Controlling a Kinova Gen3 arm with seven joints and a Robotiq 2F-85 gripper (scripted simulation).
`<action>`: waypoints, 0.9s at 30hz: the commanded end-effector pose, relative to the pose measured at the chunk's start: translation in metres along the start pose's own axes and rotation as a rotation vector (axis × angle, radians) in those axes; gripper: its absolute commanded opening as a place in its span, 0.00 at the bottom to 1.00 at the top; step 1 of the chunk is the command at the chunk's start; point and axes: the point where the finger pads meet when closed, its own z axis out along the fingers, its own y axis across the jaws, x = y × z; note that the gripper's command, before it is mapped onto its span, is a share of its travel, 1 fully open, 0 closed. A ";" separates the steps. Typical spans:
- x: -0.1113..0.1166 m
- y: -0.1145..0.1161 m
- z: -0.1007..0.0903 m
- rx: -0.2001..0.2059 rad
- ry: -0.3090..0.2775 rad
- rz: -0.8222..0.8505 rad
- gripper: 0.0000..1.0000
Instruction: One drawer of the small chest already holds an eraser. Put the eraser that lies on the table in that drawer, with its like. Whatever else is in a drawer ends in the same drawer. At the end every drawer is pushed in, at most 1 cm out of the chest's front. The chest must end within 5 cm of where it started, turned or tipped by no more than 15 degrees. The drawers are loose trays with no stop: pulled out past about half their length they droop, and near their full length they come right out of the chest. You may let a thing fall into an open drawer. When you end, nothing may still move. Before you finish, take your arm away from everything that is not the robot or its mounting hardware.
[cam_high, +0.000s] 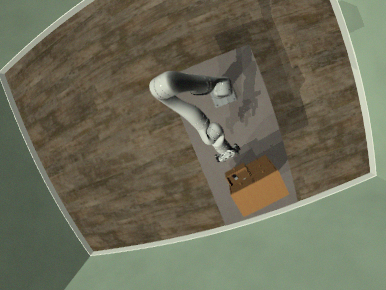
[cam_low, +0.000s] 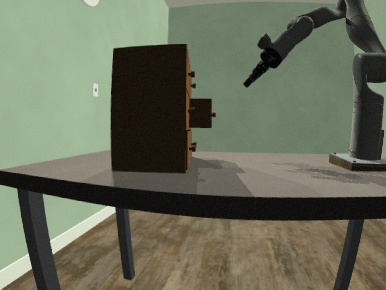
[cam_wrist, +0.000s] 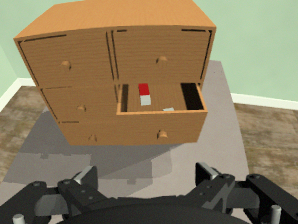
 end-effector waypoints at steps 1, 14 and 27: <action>0.006 -0.001 0.000 0.010 -0.007 0.002 1.00; 0.008 -0.001 -0.003 0.009 -0.111 0.002 1.00; 0.012 -0.001 -0.007 0.008 -0.241 0.002 1.00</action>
